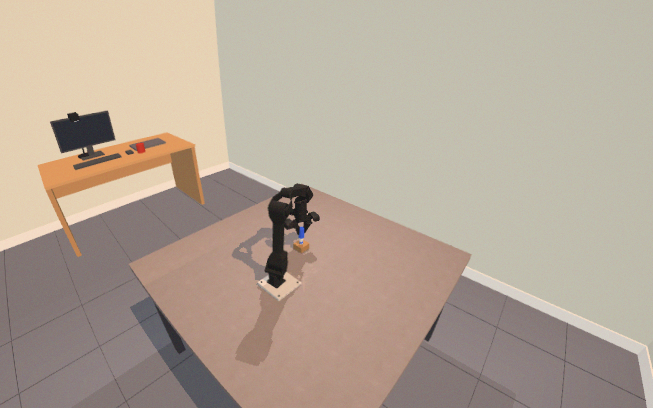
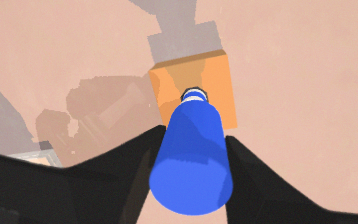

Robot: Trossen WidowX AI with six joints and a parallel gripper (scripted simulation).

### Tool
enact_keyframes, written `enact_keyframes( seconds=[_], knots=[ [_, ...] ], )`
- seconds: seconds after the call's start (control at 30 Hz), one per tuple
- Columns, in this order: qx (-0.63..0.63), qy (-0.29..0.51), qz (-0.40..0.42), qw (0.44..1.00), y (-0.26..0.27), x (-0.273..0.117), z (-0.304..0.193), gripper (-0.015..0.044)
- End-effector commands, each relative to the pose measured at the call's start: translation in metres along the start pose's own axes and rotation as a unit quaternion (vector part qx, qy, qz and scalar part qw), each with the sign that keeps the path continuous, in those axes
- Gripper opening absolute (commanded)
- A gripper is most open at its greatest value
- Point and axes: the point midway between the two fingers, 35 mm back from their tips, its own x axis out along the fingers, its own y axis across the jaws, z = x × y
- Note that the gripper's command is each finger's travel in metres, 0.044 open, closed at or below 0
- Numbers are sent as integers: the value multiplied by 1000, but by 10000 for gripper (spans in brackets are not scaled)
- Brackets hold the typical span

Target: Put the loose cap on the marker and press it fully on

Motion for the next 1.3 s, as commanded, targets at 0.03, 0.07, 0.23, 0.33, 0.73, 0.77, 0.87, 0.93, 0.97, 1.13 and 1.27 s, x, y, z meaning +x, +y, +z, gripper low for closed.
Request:
enact_keyframes(
  seconds=[0.03, 0.07, 0.23, 0.33, 0.73, 0.77, 0.87, 0.93, 0.97, 1.13, 1.27],
  knots=[
    [-1, 0, 2, 1000, 1, 10, -1, 0],
    [-1, 0, 2, 1000, 2, 12, -1, 0],
    [-1, 0, 2, 1000, 2, 18, -1, 0],
    [-1, 0, 2, 1000, 2, 17, -1, 0],
    [-1, 0, 2, 1000, 2, 18, -1, 0],
    [-1, 0, 2, 1000, 2, 18, -1, 0],
    [-1, 0, 2, 1000, 2, 18, -1, 0],
    [-1, 0, 2, 1000, 2, 18, -1, 0],
    [-1, 0, 2, 1000, 2, 17, -1, 0],
    [-1, 0, 2, 1000, 2, 17, -1, 0],
    [-1, 0, 2, 1000, 2, 17, -1, 0]
  ],
)
